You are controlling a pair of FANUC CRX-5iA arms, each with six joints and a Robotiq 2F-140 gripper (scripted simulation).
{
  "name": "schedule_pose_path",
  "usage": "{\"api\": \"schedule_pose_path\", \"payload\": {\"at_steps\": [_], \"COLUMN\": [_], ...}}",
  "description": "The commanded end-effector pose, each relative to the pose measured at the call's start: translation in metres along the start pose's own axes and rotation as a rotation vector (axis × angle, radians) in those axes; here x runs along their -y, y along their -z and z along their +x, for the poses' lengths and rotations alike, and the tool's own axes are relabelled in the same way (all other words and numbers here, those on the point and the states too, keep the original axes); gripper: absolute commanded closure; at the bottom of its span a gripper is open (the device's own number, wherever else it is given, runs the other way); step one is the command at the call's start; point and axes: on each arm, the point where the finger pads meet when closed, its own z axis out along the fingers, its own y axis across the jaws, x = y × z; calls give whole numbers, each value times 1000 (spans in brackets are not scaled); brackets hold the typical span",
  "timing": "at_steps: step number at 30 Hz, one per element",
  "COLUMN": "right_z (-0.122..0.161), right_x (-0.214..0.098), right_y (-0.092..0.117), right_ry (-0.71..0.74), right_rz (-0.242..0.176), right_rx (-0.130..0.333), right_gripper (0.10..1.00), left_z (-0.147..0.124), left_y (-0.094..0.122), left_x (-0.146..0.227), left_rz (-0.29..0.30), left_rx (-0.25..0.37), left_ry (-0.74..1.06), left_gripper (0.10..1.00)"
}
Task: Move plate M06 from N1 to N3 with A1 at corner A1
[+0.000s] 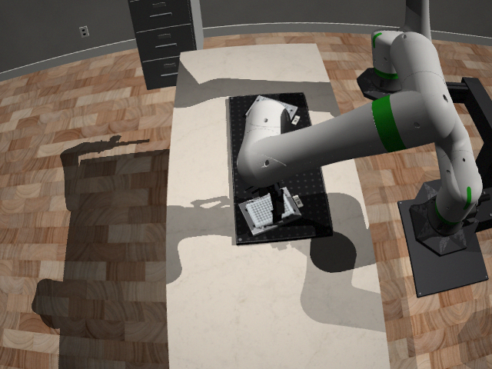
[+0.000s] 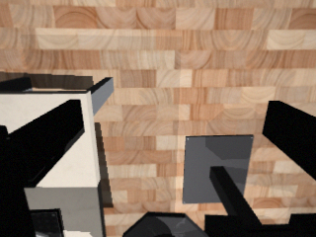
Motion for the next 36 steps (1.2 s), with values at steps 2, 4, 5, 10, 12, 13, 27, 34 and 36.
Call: {"api": "schedule_pose_path", "payload": {"at_steps": [2,4,5,10,12,13,27,34,36], "right_z": [0,0,0,0,0,0,0,0,0], "right_x": [0,0,0,0,0,0,0,0,0], "right_y": [1,1,1,1,1,1,1,1,1], "right_ry": [0,0,0,0,0,0,0,0,0], "right_rz": [0,0,0,0,0,0,0,0,0], "right_rx": [-2,-2,-2,-2,-2,-2,-2,-2,-2], "right_gripper": [98,98,98,98,98,98,98,98,98], "left_z": [1,1,1,1,1,1,1,1,1], "left_y": [-1,-2,-2,-3,-3,-4,-6,-6,-6], "left_x": [-1,-1,-1,-1,-1,-1,-1,-1,-1], "left_rz": [-2,-2,-2,-2,-2,-2,-2,-2,-2], "left_rx": [-2,-2,-2,-2,-2,-2,-2,-2,-2], "left_ry": [0,0,0,0,0,0,0,0,0], "left_gripper": [400,400,400,400,400,400,400,400,400]}}
